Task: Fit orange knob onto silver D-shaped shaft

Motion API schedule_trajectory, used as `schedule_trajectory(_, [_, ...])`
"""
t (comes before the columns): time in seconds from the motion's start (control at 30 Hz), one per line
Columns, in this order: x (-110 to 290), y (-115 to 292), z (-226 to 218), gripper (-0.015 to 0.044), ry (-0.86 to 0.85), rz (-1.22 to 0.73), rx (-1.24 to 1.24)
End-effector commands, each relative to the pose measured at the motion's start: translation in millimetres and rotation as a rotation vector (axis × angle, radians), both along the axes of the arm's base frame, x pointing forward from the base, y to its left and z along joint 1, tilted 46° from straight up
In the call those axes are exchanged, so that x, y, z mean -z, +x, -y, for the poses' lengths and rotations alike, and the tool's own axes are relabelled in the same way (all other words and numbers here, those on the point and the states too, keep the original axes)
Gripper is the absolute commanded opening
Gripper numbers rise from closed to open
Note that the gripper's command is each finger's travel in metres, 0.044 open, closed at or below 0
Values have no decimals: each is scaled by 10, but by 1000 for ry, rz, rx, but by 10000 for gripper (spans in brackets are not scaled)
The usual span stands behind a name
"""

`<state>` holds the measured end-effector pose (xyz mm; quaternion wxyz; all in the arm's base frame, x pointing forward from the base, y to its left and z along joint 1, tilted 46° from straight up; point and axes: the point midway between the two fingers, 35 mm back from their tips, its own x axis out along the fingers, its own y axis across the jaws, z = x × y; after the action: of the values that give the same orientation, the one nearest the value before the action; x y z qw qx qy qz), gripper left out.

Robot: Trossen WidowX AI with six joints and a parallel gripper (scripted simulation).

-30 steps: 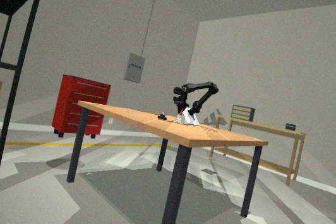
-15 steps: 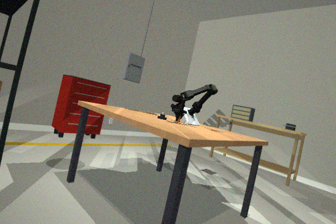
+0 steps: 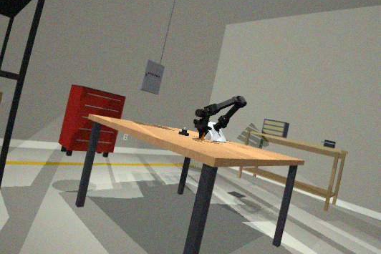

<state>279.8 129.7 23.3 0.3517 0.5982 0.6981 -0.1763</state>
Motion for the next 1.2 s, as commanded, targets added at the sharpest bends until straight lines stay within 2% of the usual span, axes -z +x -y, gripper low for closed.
schedule_trajectory(0.0, [-1,1,0,184,0,1,0])
schedule_trajectory(0.07, [-1,1,0,236,0,1,0])
schedule_trajectory(0.1, [-1,1,0,240,0,1,0])
schedule_trajectory(0.6, [-1,1,0,240,0,1,0])
schedule_trajectory(0.87, [-562,34,585,440,1,-3,3])
schedule_trajectory(1.17, [-491,30,511,440,2,-3,3])
